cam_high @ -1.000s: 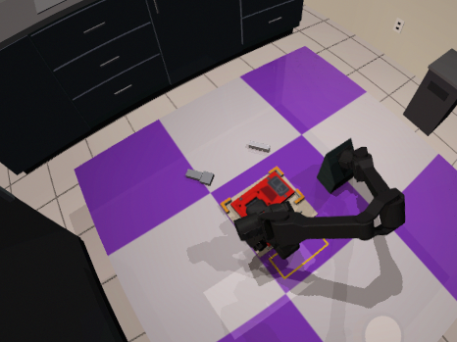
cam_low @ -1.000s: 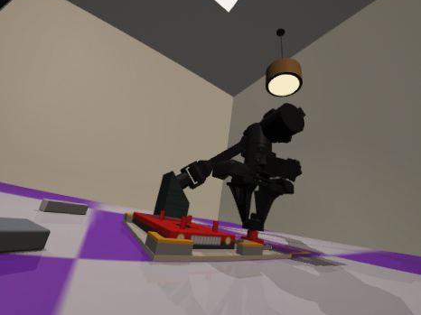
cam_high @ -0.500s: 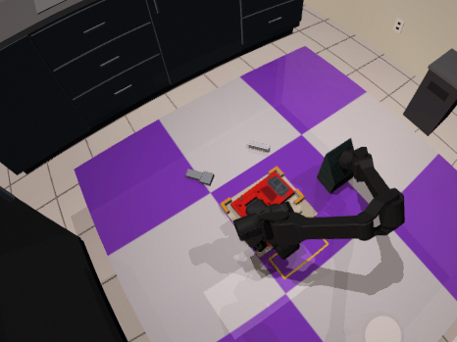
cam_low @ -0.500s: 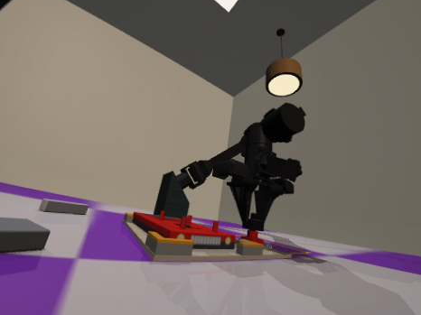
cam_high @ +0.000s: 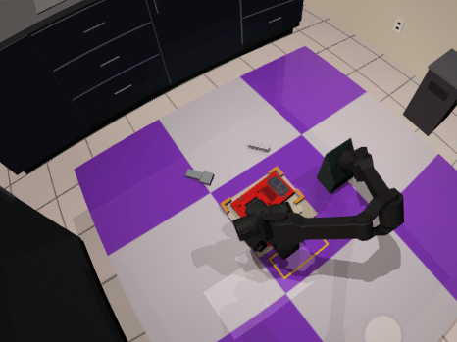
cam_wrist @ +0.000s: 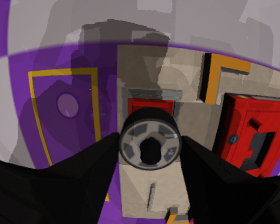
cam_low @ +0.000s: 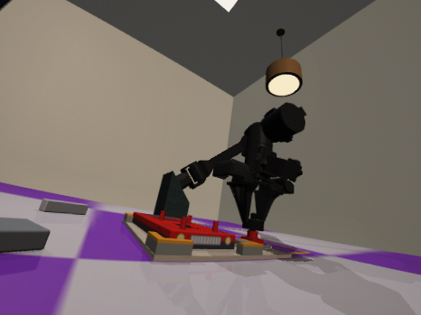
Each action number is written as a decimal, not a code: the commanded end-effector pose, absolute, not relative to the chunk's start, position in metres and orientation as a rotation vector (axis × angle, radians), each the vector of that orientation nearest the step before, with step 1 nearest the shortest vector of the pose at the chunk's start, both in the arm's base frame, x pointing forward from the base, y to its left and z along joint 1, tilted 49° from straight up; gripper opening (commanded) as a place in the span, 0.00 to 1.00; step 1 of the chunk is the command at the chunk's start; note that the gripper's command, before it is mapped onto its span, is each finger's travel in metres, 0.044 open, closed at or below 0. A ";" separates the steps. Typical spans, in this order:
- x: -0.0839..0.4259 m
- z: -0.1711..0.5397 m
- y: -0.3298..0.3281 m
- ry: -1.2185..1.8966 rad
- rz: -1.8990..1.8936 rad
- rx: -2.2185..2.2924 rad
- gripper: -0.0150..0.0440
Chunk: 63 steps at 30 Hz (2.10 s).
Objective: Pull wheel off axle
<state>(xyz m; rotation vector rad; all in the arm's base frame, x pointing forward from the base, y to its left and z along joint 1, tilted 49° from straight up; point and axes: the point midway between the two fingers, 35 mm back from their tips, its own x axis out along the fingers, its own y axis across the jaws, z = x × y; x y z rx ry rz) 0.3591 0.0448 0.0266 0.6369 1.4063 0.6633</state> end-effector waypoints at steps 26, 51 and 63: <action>0.357 0.037 0.029 1.401 0.645 0.654 0.25; 0.356 0.054 0.011 1.399 0.643 0.657 0.76; 0.359 0.048 0.015 1.400 0.641 0.656 0.76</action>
